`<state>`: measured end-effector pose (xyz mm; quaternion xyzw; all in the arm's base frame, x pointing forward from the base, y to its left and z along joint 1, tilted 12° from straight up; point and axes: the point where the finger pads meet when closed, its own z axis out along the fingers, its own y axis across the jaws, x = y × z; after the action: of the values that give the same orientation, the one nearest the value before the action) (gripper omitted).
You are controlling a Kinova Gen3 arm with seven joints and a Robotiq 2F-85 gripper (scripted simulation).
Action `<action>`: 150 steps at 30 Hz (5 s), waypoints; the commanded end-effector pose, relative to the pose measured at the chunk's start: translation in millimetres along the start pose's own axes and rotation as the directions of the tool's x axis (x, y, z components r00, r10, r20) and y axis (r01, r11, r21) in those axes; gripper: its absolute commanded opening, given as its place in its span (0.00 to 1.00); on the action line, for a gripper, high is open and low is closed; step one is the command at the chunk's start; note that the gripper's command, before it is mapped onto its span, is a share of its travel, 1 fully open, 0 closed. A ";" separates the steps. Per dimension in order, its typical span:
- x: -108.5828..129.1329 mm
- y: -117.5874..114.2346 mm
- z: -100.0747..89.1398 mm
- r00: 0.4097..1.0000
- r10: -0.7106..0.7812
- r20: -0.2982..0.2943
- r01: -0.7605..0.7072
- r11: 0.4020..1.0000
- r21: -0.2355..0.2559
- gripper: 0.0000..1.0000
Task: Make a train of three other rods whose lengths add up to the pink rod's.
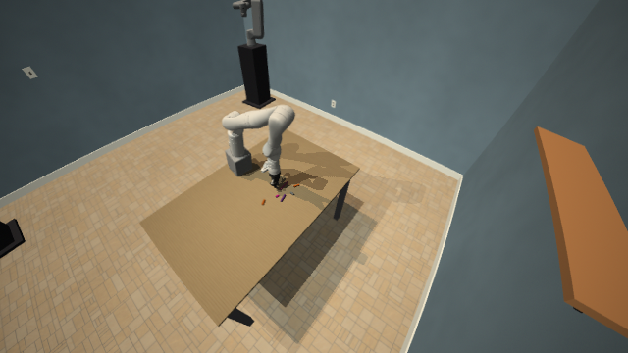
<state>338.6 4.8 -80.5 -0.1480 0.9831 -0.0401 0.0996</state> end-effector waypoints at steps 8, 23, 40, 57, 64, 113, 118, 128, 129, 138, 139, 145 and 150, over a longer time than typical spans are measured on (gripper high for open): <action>-0.3 -0.1 -0.3 1.000 0.000 0.001 0.000 1.000 0.000 0.24; -0.3 -0.1 5.8 1.000 0.000 0.001 0.000 1.000 0.000 0.24; -0.3 -0.1 16.4 1.000 0.000 0.001 0.000 1.000 0.000 0.24; -0.3 -0.1 16.4 1.000 0.000 0.001 0.000 1.000 0.000 0.24; -0.3 -0.1 16.4 1.000 0.000 0.001 0.000 1.000 0.000 0.24; -0.3 -0.1 16.4 1.000 0.000 0.001 0.000 1.000 0.000 0.05; -0.3 -0.1 11.8 1.000 0.000 0.001 0.000 1.000 0.000 0.05; -0.3 -0.1 -19.7 1.000 0.000 0.001 0.000 1.000 0.000 0.05; -0.3 -0.1 -25.1 1.000 0.000 0.001 0.000 1.000 0.000 0.05; -0.3 -0.1 -69.1 1.000 0.000 0.001 0.000 1.000 0.000 0.05; -0.3 -0.1 -72.3 1.000 0.000 0.001 0.000 1.000 0.000 0.05; -0.2 -0.1 -80.8 1.000 0.000 0.001 0.000 1.000 0.000 0.05; -0.3 -0.1 -83.6 1.000 0.000 0.001 0.000 1.000 0.000 0.05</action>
<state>318.9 7.0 -2.3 -0.1456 0.9839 -0.0399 0.0953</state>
